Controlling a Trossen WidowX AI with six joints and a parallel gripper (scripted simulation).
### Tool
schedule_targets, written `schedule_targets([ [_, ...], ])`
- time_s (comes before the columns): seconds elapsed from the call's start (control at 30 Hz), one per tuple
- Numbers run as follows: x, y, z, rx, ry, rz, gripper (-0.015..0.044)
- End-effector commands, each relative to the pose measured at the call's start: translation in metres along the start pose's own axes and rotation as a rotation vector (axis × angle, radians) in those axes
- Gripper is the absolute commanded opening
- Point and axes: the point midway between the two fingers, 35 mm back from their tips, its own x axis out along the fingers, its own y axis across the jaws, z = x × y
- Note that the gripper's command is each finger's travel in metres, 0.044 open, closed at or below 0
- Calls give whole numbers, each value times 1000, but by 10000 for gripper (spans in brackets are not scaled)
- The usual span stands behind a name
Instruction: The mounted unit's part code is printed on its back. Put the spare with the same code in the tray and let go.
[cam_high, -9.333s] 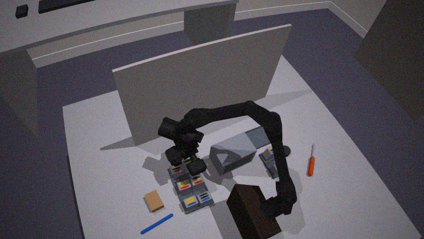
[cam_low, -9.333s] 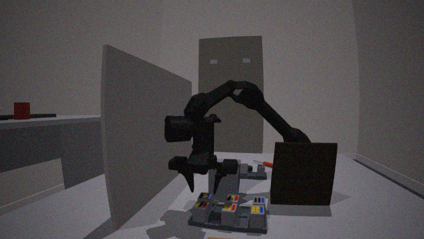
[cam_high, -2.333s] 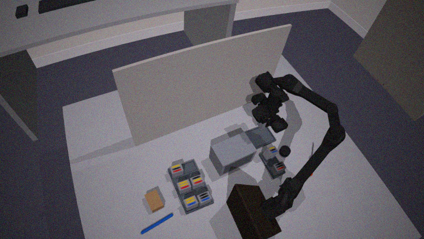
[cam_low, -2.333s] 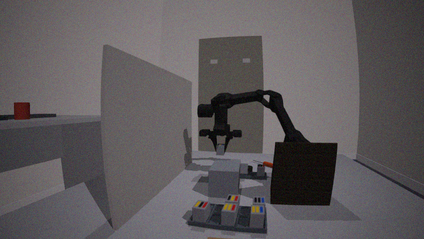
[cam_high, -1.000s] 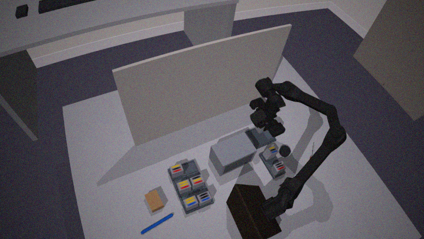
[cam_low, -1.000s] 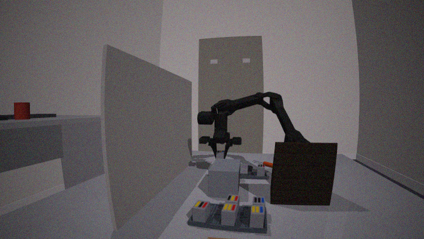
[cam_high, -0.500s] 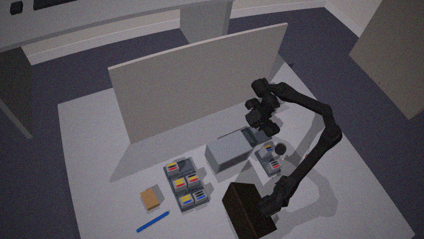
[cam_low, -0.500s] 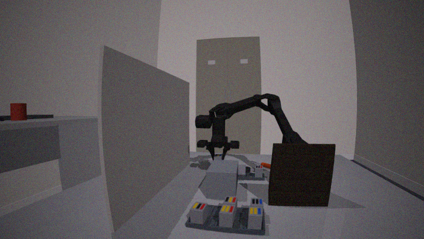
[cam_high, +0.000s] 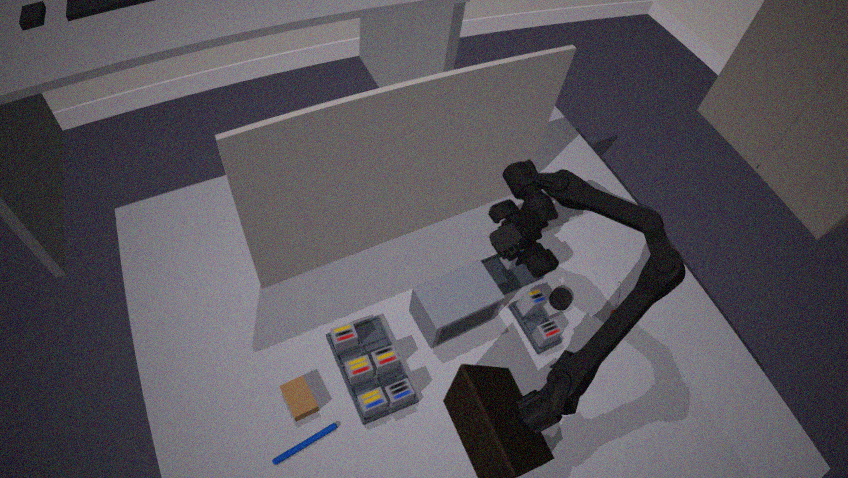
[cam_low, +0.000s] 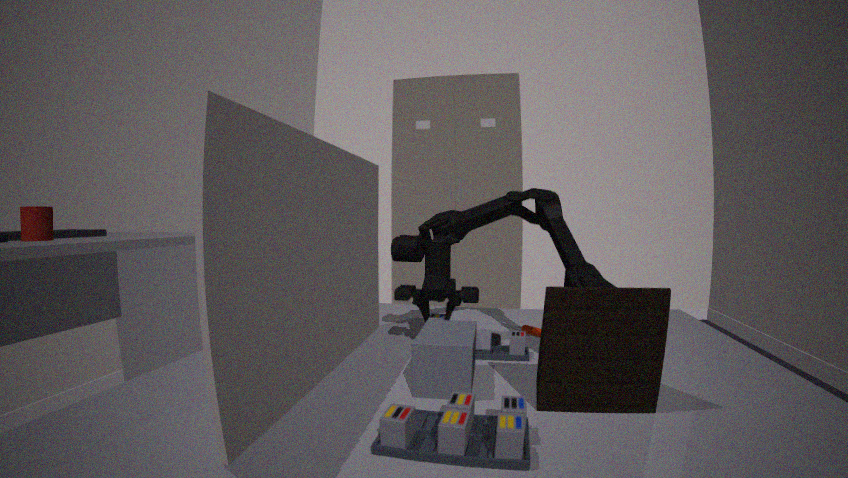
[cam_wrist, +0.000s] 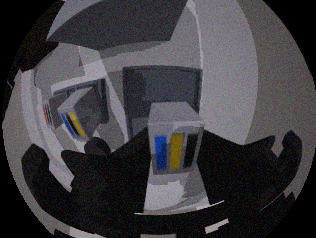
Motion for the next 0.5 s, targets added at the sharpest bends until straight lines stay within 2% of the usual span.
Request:
schedule_targets([
  [0.0,4,1,0,-4,4,1,0],
  [0.47,15,3,-1,-4,8,2,0],
])
